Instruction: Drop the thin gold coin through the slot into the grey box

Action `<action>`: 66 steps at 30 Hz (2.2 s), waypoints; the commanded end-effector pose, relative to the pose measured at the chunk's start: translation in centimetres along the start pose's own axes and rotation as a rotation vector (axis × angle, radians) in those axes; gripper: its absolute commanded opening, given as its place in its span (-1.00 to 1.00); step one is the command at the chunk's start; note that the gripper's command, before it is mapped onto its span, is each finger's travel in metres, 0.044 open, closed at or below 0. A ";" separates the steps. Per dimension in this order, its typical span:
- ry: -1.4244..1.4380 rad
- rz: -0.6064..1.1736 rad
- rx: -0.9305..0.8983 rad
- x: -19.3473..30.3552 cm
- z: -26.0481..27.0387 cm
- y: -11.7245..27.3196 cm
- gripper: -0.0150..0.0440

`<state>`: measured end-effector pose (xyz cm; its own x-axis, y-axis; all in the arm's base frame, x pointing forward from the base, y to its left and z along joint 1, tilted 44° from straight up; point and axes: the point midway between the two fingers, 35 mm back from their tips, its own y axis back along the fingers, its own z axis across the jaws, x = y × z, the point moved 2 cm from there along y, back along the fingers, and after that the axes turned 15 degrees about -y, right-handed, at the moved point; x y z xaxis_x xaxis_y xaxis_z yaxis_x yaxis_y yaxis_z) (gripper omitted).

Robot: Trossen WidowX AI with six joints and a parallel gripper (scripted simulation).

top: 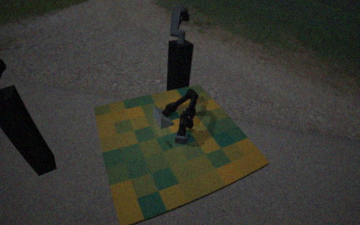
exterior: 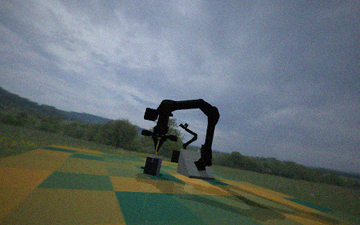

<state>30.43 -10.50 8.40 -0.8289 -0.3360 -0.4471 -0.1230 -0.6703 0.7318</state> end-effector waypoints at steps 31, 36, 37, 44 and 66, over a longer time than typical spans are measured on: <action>-0.002 0.001 0.000 0.0 0.0 -1.3 -0.40; -0.002 0.001 0.000 0.0 0.0 -1.3 0.04; -0.002 0.001 0.000 0.0 0.0 -1.3 0.05; -0.002 0.001 0.000 0.0 0.0 -1.3 0.05; -0.010 0.000 -0.010 0.2 0.5 4.7 1.00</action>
<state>29.39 -13.29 11.78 -0.8393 -0.3196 -0.4398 -0.1210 -0.6789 0.7242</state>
